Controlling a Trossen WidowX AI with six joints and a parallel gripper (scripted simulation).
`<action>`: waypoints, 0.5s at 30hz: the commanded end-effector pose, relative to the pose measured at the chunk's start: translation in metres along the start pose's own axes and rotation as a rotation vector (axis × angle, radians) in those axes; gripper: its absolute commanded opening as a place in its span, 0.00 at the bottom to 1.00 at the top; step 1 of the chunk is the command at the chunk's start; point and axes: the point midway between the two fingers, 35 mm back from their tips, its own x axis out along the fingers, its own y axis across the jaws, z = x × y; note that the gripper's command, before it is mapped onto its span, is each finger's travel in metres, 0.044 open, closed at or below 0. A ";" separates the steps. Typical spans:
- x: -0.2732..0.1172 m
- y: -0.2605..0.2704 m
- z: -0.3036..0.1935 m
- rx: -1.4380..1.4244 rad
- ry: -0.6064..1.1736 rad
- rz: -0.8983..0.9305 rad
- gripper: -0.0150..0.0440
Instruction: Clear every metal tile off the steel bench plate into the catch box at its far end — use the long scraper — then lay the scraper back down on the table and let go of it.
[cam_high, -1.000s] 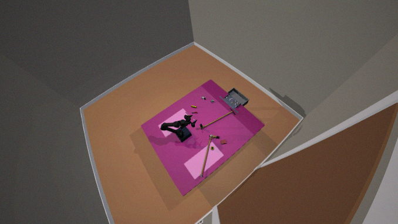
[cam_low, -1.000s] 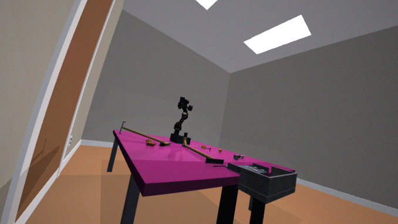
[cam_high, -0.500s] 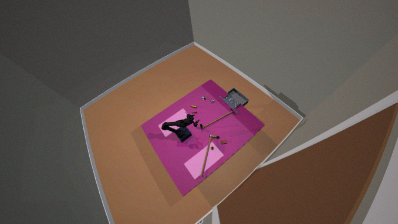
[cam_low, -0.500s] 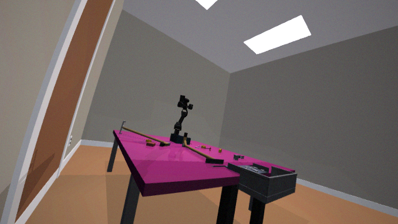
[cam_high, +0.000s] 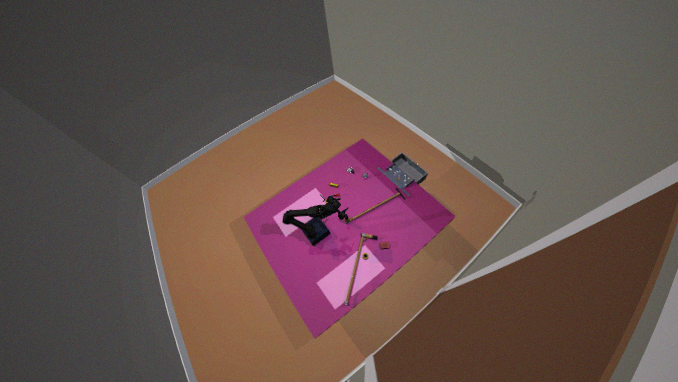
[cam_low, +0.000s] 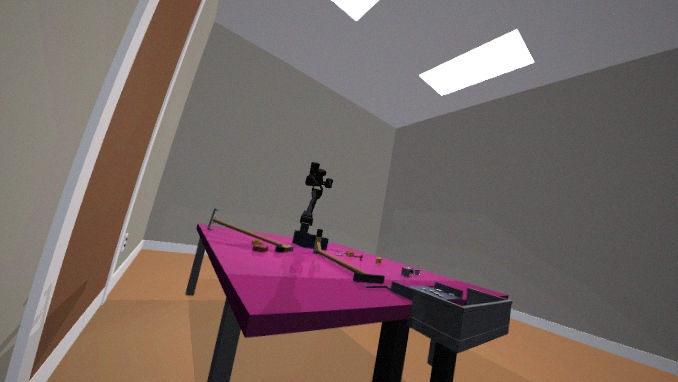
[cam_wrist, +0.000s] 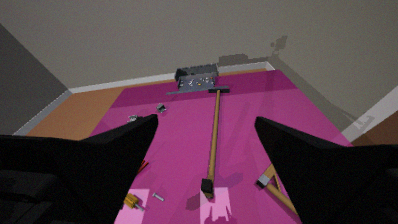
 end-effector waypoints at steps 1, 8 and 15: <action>0.009 -0.006 0.003 0.024 0.029 -0.011 1.00; 0.025 -0.014 0.004 0.058 0.081 -0.023 1.00; 0.043 -0.022 0.005 0.089 0.135 -0.035 1.00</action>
